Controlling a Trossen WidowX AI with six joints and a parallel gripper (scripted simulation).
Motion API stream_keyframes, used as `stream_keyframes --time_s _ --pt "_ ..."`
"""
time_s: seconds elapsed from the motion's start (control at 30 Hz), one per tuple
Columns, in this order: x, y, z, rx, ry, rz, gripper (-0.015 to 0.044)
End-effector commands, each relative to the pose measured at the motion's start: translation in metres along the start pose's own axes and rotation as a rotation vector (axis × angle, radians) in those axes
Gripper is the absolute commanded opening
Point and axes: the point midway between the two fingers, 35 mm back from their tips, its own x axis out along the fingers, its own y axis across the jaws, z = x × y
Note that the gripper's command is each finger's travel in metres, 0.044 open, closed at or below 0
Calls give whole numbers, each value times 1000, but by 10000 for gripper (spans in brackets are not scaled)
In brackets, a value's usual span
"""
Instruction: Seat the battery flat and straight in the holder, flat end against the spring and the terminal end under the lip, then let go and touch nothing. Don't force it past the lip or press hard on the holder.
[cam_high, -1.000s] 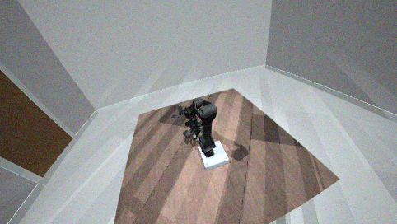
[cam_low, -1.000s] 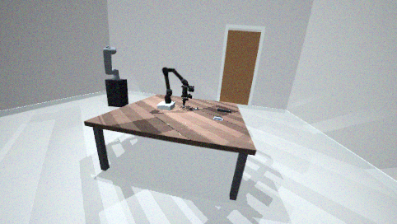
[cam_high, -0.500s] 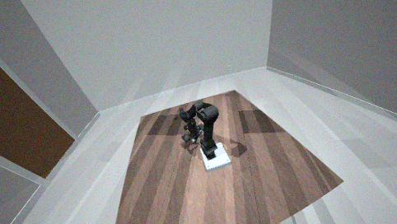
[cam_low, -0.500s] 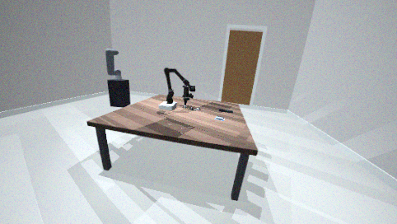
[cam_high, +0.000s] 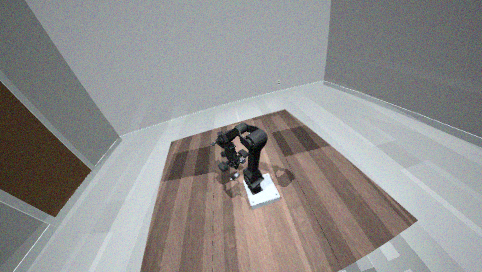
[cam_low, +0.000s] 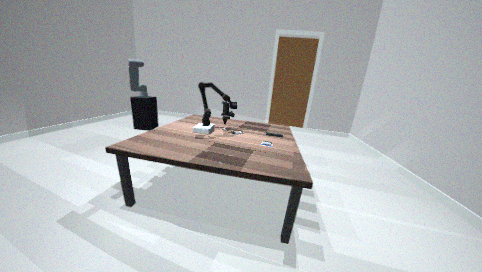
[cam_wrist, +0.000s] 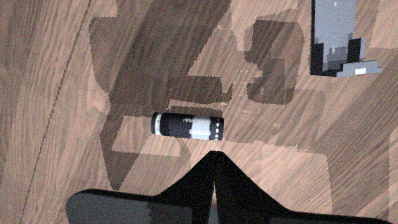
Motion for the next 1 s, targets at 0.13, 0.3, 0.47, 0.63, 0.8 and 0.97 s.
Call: stream_keyframes --time_s 0.13,0.3,0.47,0.63,0.8,0.97 --pt "-55 4 -1 4 -13 5 0" --pt "-59 4 -2 3 -12 3 0" --pt "-58 4 -1 -1 -14 2 0" --pt "-52 6 0 137 -14 3 79" --pt "-31 13 2 602 -12 7 210" --pt "-11 20 1 1067 -9 10 237"
